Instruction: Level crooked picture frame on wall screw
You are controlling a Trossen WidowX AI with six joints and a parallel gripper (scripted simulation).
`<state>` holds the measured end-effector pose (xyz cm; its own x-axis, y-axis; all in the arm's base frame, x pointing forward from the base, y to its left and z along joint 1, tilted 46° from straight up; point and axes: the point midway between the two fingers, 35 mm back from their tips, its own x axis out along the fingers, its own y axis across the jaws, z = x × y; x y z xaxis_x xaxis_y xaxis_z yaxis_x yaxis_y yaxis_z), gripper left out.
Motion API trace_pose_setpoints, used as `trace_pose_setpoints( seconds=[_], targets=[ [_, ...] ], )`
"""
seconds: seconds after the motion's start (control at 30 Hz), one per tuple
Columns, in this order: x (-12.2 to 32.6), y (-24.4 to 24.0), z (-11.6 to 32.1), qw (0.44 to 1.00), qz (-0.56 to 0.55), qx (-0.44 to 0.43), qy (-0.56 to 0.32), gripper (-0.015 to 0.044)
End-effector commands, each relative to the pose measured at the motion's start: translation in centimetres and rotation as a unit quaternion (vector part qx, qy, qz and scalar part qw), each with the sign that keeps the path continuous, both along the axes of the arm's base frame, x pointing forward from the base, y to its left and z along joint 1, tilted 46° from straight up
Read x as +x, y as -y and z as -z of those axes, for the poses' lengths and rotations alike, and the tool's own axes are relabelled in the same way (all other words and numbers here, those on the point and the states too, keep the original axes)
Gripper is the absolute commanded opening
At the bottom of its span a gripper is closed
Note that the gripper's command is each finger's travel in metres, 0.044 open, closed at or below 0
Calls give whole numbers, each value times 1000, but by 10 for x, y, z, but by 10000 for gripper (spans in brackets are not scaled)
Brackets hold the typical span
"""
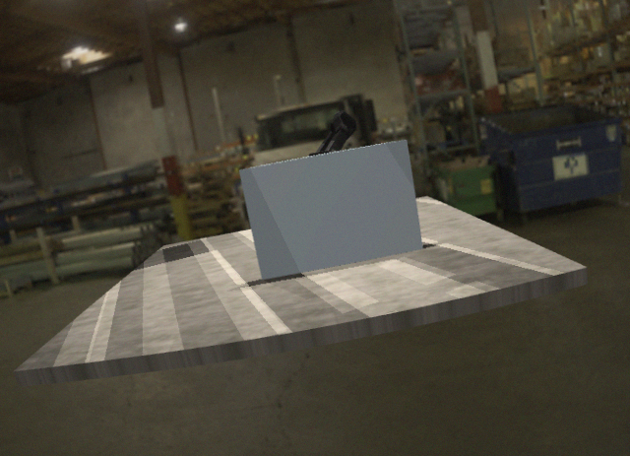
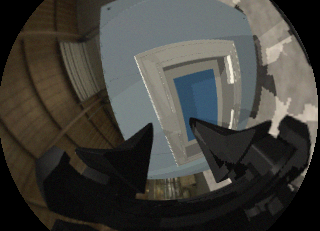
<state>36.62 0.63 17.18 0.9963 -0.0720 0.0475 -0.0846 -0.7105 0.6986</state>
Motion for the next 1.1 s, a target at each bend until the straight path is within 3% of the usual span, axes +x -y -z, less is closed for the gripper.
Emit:
trace_pose_setpoints(
  seconds=[0.0, 0.33, 0.57, 1.07],
  targets=[
    [-24, -4, -6, 1000, 4, -27, 0, 260],
    [-94, -9, 7, 993, 14, -115, -13, 260],
    [-89, -5, -2, 994, 11, -108, -12, 260],
    [-126, 25, -40, 991, 16, -135, -9, 260]
  ],
)
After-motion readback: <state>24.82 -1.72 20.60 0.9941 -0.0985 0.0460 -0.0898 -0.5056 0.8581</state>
